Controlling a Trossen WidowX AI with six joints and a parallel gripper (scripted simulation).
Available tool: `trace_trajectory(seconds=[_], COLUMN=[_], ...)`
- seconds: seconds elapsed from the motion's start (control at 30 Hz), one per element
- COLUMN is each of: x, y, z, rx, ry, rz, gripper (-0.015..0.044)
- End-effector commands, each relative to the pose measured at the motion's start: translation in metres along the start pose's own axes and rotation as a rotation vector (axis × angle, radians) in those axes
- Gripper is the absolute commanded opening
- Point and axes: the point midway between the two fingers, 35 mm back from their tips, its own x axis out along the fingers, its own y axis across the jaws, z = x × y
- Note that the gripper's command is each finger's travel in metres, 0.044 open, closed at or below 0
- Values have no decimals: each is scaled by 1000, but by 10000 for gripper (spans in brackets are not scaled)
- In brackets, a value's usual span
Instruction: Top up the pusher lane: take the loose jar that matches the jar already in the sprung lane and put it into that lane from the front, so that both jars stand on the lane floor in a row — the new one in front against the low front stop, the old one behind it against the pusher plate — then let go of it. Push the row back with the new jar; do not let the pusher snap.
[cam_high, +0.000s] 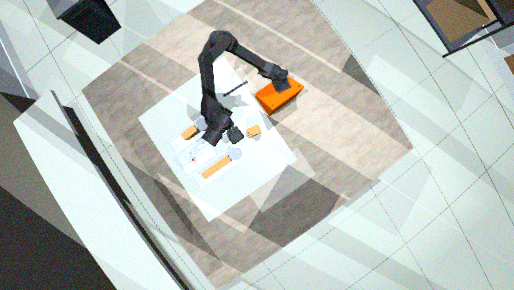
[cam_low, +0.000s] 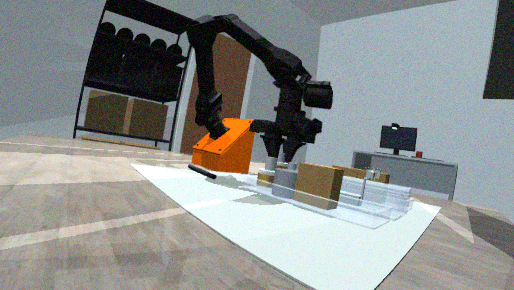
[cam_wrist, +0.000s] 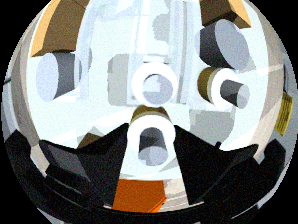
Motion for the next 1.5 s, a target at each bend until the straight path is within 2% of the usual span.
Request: trace_trajectory(seconds=[0.0, 1.47], x=[-1, -2], y=[0, 0], z=[6, 23], rx=[5, 5], ry=[-10, -10], rz=[-1, -1], gripper=[0, 0])
